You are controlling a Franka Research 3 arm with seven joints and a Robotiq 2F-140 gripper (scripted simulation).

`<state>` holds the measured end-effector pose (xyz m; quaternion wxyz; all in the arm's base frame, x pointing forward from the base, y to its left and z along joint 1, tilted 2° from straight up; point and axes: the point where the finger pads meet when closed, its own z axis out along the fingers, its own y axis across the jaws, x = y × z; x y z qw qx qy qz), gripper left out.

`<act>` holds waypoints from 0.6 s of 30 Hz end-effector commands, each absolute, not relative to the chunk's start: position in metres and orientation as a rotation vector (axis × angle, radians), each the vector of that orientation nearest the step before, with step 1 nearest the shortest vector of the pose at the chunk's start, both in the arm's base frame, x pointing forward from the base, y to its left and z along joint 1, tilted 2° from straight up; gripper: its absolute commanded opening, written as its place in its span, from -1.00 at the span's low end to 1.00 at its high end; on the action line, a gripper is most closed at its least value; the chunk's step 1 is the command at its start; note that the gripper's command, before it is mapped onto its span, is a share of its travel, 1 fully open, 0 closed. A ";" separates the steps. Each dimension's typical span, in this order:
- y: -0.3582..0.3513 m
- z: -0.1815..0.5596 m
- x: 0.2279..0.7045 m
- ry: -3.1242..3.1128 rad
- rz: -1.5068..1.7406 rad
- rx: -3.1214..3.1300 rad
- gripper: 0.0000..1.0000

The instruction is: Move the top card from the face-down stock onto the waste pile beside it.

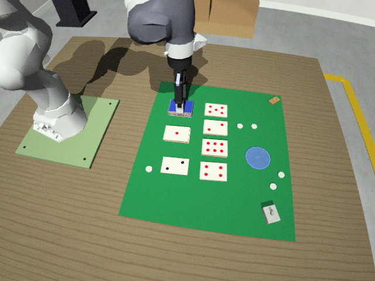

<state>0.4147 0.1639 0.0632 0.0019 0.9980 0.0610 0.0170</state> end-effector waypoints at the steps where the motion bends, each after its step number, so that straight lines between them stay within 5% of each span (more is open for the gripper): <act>1: 0.162 0.061 0.416 0.178 0.058 3.132 -0.01; 18: 0.161 0.057 0.416 0.178 0.058 3.132 -0.01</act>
